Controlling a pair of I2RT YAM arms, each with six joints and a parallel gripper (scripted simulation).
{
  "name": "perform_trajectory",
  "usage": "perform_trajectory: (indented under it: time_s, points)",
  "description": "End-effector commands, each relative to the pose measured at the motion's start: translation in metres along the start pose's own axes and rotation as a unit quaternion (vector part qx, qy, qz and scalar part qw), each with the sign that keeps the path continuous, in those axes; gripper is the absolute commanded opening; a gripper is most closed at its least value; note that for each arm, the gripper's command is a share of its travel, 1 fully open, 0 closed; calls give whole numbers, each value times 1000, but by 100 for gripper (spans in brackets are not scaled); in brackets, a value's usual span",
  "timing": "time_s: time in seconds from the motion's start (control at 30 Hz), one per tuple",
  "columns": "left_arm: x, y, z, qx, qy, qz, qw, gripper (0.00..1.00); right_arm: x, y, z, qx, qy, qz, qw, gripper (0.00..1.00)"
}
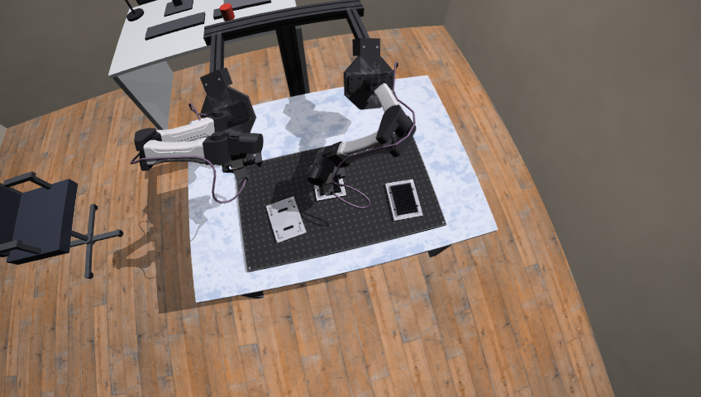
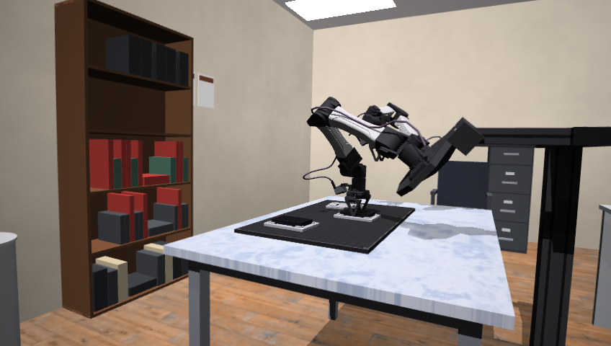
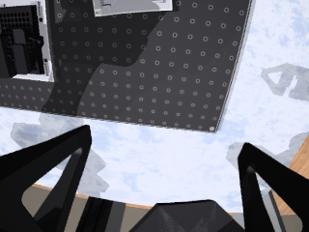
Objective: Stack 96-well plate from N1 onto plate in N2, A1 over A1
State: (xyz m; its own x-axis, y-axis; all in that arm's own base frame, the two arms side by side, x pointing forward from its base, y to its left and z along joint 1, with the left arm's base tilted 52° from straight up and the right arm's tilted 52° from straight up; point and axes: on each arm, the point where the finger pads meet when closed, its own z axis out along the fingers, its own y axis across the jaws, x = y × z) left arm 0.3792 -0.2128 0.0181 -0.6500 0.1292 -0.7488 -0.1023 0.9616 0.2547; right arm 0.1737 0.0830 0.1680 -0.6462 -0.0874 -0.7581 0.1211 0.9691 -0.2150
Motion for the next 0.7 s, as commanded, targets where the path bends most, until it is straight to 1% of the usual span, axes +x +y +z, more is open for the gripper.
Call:
perform_trajectory:
  time_s: [0.0, 0.23, 0.27, 0.37, 0.4, 0.67]
  points:
    - [-1, 0, -2, 4, -1, 1, 1000, 100, 0, -1, -1, 3, 0, -2, 1000, 100]
    - [-7, 8, 0, 4, -4, -11, 1000, 100, 0, -1, -1, 3, 0, -2, 1000, 100]
    - [0, 0, -2, 4, -1, 1, 1000, 100, 0, -1, -1, 3, 0, -2, 1000, 100]
    - [0, 0, -2, 4, -1, 1, 1000, 100, 0, -1, -1, 3, 0, -2, 1000, 100]
    - [7, -3, -1, 9, 4, 11, 1000, 100, 0, -1, -1, 3, 0, -2, 1000, 100]
    - [10, -5, -2, 9, 4, 13, 1000, 100, 0, -1, -1, 3, 0, -2, 1000, 100]
